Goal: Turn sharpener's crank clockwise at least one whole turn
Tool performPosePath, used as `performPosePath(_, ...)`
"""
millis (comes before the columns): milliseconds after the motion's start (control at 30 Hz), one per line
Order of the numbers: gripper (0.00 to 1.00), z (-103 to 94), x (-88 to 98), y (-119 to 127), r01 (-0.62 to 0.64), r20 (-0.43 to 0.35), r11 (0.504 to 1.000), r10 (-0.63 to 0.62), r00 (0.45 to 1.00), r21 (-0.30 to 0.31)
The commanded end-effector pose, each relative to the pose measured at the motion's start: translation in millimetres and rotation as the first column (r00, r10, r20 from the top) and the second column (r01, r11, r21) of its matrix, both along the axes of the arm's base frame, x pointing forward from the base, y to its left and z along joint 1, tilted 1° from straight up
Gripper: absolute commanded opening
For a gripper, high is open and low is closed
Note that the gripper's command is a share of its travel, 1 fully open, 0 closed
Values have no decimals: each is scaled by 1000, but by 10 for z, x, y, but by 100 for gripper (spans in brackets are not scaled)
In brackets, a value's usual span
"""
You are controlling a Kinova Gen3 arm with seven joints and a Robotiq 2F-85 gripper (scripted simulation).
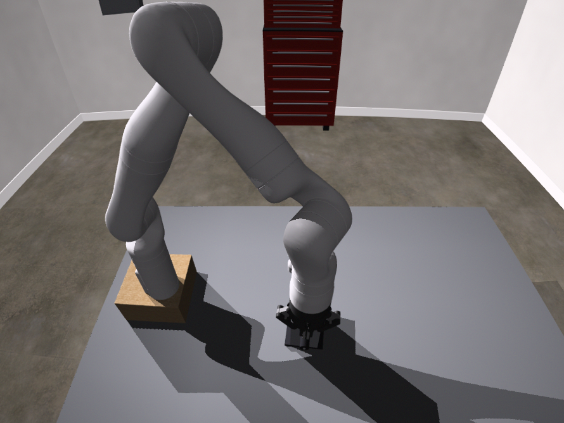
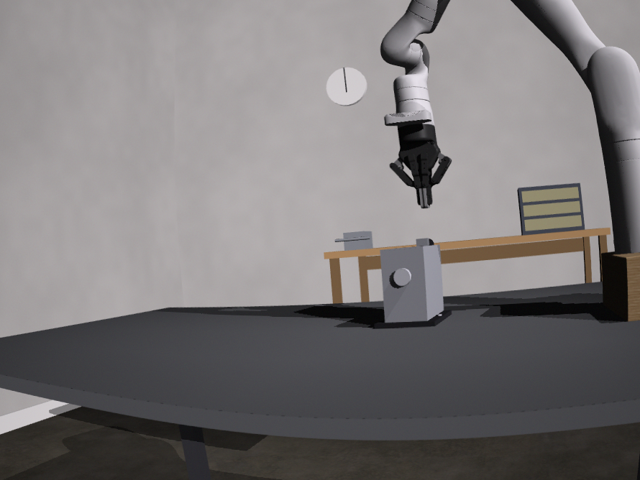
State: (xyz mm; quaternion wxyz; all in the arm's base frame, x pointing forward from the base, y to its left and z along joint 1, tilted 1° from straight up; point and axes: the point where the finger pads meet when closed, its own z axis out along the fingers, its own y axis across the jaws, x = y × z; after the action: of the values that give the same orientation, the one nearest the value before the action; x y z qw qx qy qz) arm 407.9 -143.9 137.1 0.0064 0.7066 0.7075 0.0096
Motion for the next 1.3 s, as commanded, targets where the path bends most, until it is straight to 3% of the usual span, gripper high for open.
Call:
performPosePath(0, 0, 7, 4, -1, 0, 2, 1000, 0, 1000, 0)
performPosePath(333, 0, 7, 4, -1, 0, 2, 1000, 0, 1000, 0)
performPosePath(367, 53, 7, 4, -1, 0, 2, 1000, 0, 1000, 0)
performPosePath(1267, 53, 7, 4, -1, 0, 2, 1000, 0, 1000, 0)
